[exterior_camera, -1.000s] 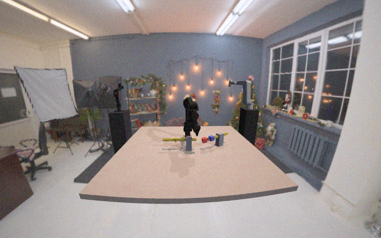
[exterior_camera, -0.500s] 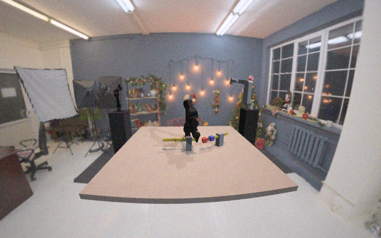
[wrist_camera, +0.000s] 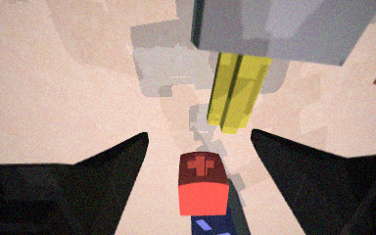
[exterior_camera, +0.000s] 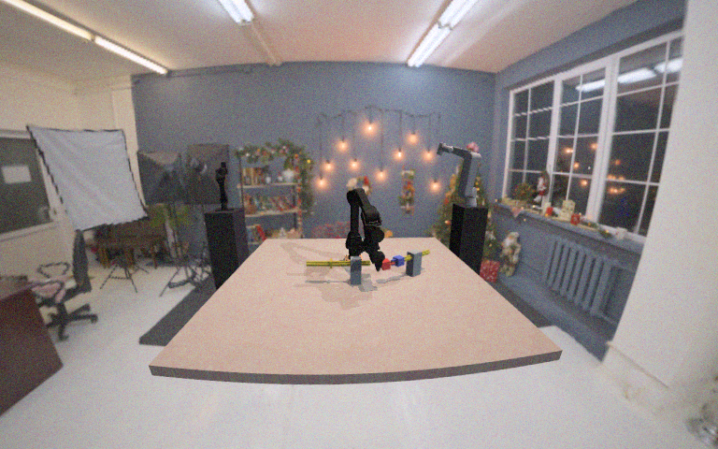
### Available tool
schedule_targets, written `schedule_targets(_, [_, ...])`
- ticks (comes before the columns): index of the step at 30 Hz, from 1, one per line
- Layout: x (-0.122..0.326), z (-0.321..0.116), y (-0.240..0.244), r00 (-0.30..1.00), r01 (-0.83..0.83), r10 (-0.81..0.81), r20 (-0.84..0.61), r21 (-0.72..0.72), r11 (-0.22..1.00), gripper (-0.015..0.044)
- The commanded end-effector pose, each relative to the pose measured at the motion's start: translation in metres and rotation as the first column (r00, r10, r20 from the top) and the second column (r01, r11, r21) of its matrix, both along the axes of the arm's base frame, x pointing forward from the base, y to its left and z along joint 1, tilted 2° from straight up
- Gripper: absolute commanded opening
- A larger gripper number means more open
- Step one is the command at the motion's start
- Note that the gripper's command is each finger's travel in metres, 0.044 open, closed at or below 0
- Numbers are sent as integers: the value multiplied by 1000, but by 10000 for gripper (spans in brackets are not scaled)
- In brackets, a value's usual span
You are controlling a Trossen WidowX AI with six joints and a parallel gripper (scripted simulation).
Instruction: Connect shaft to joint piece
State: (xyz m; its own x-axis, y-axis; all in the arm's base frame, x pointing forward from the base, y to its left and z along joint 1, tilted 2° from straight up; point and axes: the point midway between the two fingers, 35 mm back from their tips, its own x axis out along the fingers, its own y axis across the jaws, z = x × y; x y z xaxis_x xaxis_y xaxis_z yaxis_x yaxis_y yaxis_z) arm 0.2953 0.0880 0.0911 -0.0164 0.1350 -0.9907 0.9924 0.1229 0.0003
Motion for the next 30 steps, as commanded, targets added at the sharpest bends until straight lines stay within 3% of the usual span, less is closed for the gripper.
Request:
schedule_targets(1, [-2,-1,17,1000,3,-3,-1,6,1000,440])
schedule_targets(6, [-6,-1,36,1000,3,-3,-2,8,1000,440])
schedule_targets(30, [-7,-31,41,1000,3,-3,-2,8,1000,440])
